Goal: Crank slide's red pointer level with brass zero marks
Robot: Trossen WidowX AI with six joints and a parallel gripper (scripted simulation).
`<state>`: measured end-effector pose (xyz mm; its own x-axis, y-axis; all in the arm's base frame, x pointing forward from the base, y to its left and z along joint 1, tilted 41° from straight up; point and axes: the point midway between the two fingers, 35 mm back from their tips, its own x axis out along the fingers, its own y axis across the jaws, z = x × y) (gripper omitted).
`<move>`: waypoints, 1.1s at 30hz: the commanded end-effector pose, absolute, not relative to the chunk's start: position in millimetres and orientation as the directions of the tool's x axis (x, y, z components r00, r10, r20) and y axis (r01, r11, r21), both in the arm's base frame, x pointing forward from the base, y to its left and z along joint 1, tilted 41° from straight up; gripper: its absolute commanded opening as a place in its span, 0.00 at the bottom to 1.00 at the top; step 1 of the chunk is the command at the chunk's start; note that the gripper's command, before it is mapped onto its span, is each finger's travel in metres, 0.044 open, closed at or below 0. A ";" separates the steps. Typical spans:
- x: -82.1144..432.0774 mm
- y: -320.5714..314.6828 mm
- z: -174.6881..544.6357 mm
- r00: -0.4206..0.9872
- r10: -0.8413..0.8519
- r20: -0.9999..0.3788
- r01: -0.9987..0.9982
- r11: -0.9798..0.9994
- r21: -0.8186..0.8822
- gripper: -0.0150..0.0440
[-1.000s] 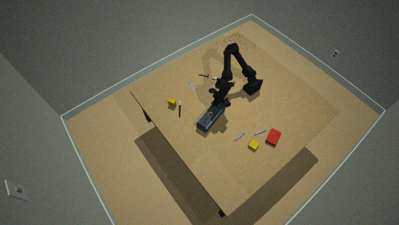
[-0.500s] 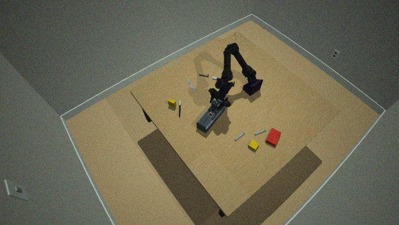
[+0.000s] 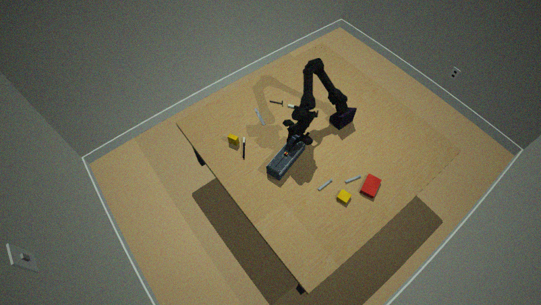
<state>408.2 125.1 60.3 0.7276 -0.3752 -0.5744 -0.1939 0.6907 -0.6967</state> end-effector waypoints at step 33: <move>408.2 125.3 60.1 0.727 -0.374 -0.575 -0.195 0.691 -0.696 0.61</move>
